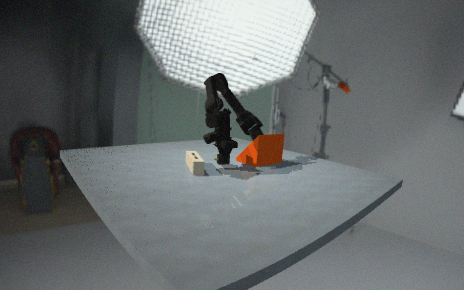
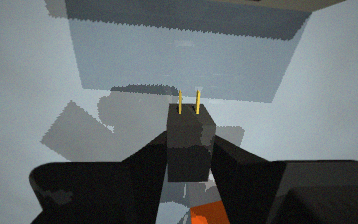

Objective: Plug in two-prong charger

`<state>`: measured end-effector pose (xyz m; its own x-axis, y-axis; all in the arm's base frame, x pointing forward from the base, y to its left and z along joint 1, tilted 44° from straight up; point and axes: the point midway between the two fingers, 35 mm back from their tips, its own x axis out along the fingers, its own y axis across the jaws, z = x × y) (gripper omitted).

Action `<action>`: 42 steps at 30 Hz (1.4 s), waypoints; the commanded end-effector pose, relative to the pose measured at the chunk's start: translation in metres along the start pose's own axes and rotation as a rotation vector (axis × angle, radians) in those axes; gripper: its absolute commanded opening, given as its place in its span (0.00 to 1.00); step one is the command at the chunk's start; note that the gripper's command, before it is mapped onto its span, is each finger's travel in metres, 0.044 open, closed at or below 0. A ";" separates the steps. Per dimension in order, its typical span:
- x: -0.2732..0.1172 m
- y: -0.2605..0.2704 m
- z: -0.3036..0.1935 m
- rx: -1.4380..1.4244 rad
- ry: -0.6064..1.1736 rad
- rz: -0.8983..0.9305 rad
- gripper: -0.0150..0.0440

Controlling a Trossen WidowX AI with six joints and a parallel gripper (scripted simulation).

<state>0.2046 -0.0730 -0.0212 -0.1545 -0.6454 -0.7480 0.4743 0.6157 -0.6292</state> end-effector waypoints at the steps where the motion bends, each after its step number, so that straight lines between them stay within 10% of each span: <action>1: 0.004 -0.009 0.001 0.016 -0.005 -0.004 0.25; 42: 0.009 -0.033 0.051 0.065 -0.008 -0.013 0.25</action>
<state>0.2252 -0.1175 -0.0003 -0.1589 -0.6527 -0.7408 0.5257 0.5792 -0.6231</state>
